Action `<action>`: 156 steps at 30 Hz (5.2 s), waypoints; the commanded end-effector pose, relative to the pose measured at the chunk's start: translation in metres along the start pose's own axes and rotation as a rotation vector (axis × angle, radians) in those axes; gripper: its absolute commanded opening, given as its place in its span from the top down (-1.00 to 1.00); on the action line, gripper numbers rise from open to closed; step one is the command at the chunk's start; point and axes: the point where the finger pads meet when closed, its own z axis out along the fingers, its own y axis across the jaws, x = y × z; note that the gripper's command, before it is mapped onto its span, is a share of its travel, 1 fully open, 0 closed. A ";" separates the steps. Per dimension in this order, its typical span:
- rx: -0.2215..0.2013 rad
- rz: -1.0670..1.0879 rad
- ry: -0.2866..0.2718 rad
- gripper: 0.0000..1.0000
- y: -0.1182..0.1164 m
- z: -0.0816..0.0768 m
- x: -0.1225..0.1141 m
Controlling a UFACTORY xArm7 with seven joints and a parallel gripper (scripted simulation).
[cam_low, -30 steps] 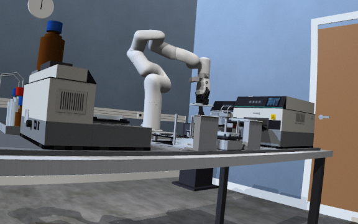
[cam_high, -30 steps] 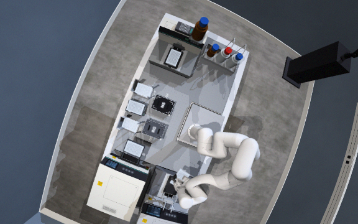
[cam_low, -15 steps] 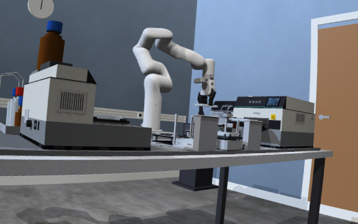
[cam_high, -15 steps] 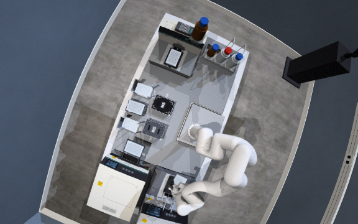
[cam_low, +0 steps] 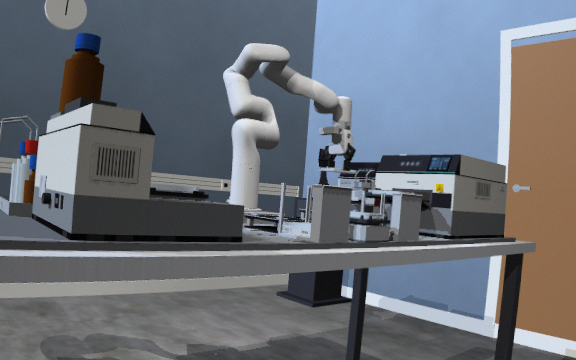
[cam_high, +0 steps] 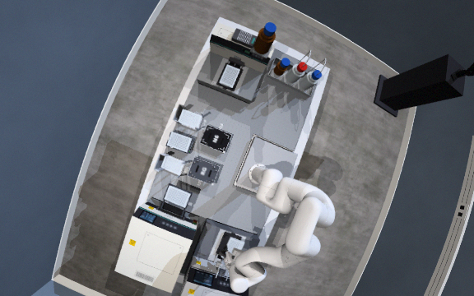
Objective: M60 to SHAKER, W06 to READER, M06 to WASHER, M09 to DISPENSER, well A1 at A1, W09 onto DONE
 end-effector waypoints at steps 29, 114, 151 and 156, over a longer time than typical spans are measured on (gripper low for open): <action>0.001 -0.060 0.009 1.00 0.002 0.001 -0.040; 0.001 -0.060 0.009 1.00 0.002 0.077 -0.040; 0.001 -0.060 0.009 1.00 0.002 0.095 -0.039; 0.001 -0.060 0.009 1.00 0.002 0.095 -0.039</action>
